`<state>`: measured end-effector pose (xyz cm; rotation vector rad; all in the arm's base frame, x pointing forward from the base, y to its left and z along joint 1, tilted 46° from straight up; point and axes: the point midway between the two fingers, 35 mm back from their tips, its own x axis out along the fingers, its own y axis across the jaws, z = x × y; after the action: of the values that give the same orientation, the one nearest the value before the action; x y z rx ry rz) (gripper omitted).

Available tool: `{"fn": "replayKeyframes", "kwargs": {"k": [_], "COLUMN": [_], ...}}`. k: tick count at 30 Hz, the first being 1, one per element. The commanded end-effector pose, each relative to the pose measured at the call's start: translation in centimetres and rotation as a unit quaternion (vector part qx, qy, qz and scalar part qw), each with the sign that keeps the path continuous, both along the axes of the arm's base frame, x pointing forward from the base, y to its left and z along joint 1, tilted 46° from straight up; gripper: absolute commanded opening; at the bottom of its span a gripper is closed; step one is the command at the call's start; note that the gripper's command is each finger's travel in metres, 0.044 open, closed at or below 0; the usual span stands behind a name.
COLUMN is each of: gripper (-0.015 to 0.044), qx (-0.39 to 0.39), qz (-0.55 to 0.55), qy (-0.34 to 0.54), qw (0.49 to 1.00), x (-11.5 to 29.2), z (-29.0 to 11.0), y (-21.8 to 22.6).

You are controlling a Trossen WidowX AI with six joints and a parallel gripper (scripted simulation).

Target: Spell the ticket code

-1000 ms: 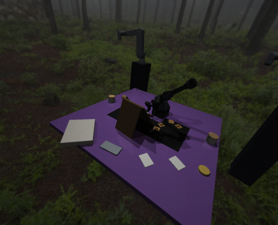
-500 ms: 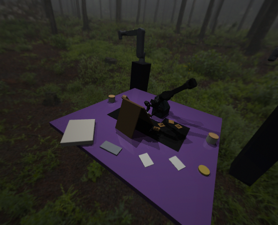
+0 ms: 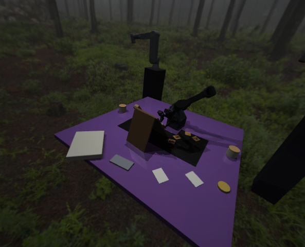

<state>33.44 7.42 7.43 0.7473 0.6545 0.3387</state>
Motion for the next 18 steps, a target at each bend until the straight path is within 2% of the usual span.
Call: {"fn": "replayKeyframes", "kwargs": {"k": [1, 18], "gripper": [0.0000, 0.0000], "qx": [0.000, 0.000], "qz": [0.002, 0.002], "qy": [0.001, 0.001], "qw": [1.000, 1.000], "x": [-0.02, 0.05], "z": [-0.13, -0.71], "y": [-0.02, -0.67]}}
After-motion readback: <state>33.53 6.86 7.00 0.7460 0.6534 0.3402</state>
